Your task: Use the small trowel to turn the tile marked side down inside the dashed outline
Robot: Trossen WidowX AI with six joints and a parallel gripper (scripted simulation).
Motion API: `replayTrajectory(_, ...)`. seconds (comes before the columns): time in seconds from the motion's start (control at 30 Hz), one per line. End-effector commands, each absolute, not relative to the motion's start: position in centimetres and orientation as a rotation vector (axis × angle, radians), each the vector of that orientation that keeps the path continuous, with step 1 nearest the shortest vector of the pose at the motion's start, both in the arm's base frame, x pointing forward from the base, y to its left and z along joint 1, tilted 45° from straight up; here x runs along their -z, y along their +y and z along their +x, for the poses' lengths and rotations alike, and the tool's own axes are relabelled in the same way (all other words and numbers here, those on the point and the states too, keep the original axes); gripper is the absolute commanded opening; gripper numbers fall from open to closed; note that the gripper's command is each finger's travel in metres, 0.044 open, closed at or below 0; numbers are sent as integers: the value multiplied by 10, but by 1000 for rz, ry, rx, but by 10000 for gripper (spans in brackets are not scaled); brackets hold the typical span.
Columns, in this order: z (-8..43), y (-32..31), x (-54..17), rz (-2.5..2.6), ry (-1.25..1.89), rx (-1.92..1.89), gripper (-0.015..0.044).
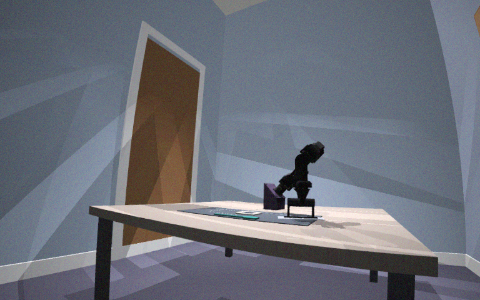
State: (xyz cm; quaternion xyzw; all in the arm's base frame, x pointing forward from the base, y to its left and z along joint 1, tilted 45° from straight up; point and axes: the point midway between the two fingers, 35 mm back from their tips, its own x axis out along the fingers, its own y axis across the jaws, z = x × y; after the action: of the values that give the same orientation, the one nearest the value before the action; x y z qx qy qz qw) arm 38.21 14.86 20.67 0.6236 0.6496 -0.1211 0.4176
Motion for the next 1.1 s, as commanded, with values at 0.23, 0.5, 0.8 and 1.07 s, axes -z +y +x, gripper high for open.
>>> replayTrajectory(0.23, 382, 149, -206, 1568, 1625, 312, 130)
replayTrajectory(0.5, 382, 149, -206, 1568, 1625, 312, 130)
replayTrajectory(0.8, 382, 149, -206, 1571, 1626, 316, 130)
replayTrajectory(1.07, 382, 149, -206, 1733, 1635, 508, 130)
